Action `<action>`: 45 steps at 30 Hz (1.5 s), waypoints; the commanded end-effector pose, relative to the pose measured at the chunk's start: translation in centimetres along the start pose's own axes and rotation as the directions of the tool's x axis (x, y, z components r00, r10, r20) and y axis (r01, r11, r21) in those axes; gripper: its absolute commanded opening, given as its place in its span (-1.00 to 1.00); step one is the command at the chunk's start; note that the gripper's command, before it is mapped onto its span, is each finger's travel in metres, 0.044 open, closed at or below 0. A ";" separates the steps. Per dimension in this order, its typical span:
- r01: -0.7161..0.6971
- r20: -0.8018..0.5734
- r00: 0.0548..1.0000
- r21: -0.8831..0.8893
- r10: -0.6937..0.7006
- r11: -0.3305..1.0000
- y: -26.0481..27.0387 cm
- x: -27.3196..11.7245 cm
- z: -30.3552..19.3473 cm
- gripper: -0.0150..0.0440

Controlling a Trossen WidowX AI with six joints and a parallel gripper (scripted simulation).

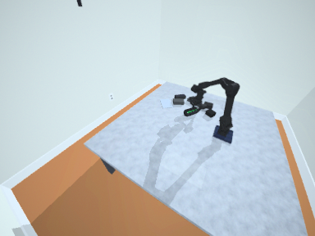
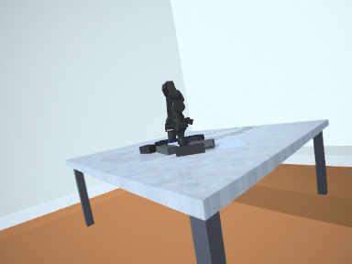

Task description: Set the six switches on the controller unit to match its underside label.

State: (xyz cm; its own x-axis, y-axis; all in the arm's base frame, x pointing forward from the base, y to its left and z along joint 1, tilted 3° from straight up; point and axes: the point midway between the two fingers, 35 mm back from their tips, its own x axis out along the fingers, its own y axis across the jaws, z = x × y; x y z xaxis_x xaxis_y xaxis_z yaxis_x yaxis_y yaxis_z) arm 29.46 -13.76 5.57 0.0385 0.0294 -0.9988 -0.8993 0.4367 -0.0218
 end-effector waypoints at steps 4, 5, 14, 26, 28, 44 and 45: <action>0.002 0.003 1.000 0.002 -0.002 1.000 -0.4 0.1 0.1 -0.38; 0.002 0.003 1.000 0.002 -0.002 1.000 -0.5 0.1 0.2 -0.47; 0.002 0.003 1.000 0.002 -0.002 1.000 -1.3 0.1 0.4 -0.49; -0.025 -0.004 1.000 0.004 0.025 1.000 -0.7 0.0 0.1 -0.31; -0.025 -0.004 1.000 0.004 0.025 1.000 -0.7 0.0 0.1 -0.14; 0.002 0.003 1.000 0.002 -0.002 1.000 -0.6 -4.9 0.0 1.00; 0.002 0.003 1.000 0.002 -0.002 1.000 -0.6 -4.9 0.0 1.00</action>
State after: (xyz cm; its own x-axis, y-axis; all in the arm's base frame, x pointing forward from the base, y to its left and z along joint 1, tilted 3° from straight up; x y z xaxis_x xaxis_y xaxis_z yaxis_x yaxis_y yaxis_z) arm 30.07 -14.23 9.77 0.0436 0.0250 -0.9987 -0.8968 0.4415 -0.0281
